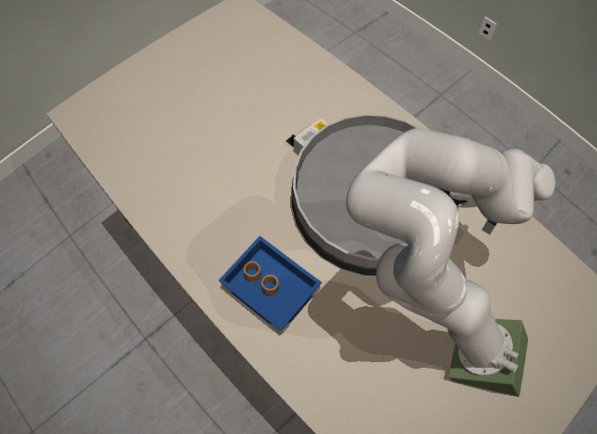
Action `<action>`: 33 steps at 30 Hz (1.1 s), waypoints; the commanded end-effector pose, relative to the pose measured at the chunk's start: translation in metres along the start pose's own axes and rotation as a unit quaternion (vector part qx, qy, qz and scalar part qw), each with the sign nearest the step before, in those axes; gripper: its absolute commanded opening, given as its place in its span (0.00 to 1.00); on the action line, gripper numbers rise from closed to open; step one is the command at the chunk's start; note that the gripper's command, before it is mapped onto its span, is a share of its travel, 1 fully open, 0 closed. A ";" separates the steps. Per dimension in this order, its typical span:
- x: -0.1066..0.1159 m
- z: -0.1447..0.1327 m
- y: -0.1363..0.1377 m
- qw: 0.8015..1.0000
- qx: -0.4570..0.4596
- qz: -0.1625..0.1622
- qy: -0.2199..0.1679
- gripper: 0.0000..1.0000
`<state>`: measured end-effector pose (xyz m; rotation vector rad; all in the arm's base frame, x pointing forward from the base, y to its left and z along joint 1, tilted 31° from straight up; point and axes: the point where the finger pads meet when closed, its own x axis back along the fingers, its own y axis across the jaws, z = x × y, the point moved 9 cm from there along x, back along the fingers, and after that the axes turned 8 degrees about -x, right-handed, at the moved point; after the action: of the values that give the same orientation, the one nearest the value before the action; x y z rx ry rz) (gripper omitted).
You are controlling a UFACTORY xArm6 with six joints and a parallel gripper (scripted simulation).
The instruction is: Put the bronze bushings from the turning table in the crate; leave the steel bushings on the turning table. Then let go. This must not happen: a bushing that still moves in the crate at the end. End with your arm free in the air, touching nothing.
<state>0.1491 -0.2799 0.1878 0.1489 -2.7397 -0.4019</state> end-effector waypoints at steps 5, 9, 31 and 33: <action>0.000 -0.001 0.000 1.000 0.000 0.002 0.000 0.11; 0.000 -0.002 0.000 1.000 0.000 0.003 0.000 0.11; -0.016 0.009 -0.001 1.000 0.001 0.003 0.001 0.11; -0.018 0.011 -0.002 1.000 0.001 0.003 0.001 0.11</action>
<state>0.1580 -0.2758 0.1778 0.1434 -2.7362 -0.4016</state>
